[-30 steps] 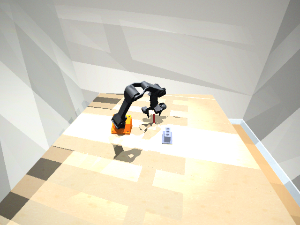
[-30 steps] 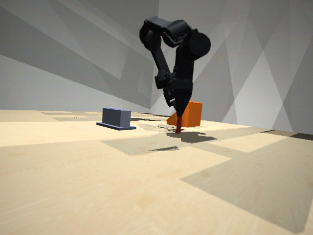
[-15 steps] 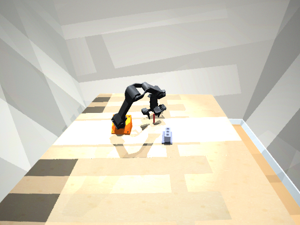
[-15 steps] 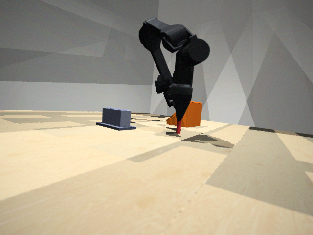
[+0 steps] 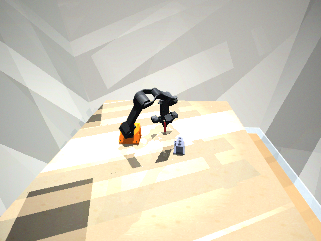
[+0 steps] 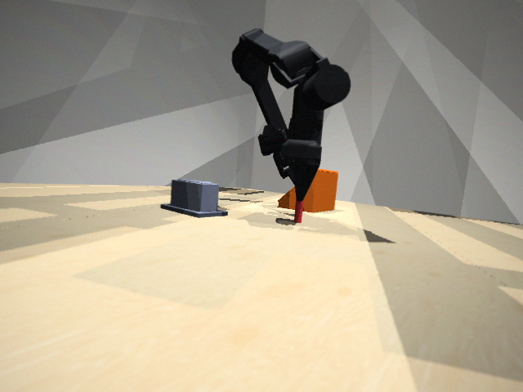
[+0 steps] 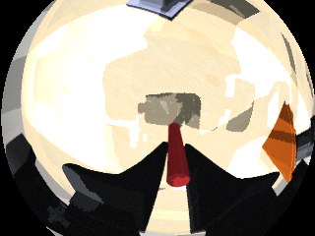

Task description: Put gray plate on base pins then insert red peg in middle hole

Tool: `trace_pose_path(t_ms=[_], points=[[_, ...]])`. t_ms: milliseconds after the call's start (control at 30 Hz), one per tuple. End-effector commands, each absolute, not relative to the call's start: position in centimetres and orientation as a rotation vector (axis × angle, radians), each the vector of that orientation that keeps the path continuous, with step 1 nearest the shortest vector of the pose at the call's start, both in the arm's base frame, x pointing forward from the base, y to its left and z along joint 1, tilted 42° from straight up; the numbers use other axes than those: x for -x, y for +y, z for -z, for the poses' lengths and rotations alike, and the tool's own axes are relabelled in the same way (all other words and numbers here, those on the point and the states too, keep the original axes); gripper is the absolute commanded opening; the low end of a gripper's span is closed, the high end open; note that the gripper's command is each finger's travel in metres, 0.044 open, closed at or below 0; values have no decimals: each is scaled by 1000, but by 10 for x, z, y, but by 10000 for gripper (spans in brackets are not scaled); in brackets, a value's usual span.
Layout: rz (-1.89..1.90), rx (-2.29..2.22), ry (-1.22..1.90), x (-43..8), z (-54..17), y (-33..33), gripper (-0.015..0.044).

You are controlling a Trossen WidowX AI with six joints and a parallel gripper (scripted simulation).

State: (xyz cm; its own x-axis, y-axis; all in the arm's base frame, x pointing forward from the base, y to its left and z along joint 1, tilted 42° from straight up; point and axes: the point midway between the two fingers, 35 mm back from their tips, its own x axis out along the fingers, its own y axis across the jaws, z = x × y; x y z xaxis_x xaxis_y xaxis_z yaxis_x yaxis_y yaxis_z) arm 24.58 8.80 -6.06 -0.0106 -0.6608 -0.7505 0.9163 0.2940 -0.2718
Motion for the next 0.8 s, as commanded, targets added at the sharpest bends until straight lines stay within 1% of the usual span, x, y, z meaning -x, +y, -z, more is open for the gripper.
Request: trace_pose_path(t_ms=[0, 300, 767], points=[[1283, -337, 936, -246, 61, 88, 0], [1283, -337, 936, -247, 59, 90, 0], [1281, -339, 939, -252, 30, 120, 0]])
